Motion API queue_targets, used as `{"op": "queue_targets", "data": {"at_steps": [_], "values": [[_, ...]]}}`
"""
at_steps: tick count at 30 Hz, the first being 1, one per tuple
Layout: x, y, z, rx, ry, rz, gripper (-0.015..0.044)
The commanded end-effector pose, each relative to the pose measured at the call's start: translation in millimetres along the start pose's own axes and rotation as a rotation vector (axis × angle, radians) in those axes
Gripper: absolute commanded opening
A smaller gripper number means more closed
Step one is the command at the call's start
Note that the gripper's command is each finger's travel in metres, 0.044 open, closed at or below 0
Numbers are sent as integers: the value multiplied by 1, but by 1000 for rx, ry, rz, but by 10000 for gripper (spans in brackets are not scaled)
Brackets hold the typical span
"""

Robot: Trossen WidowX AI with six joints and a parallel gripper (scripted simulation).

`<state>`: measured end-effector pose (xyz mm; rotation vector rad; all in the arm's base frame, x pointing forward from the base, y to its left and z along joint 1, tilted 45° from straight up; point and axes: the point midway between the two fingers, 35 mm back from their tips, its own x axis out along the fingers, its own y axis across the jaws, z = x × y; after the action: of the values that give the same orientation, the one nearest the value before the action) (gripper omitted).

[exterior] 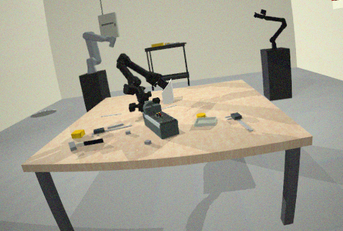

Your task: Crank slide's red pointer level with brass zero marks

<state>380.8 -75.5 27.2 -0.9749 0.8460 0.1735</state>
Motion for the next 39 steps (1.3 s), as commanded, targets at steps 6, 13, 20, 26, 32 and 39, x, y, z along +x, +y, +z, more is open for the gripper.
{"op": "queue_targets", "data": {"at_steps": [6, 13, 20, 26, 32, 39], "values": [[0, 10, 0, -4, 2, 24, 0], [0, 10, 0, -4, 2, 24, 0], [0, 11, 0, -4, 2, 24, 0], [0, 11, 0, -4, 2, 24, 0], [0, 12, 0, -4, 2, 24, 0], [-1, 12, 0, -4, 2, 24, 0]]}}
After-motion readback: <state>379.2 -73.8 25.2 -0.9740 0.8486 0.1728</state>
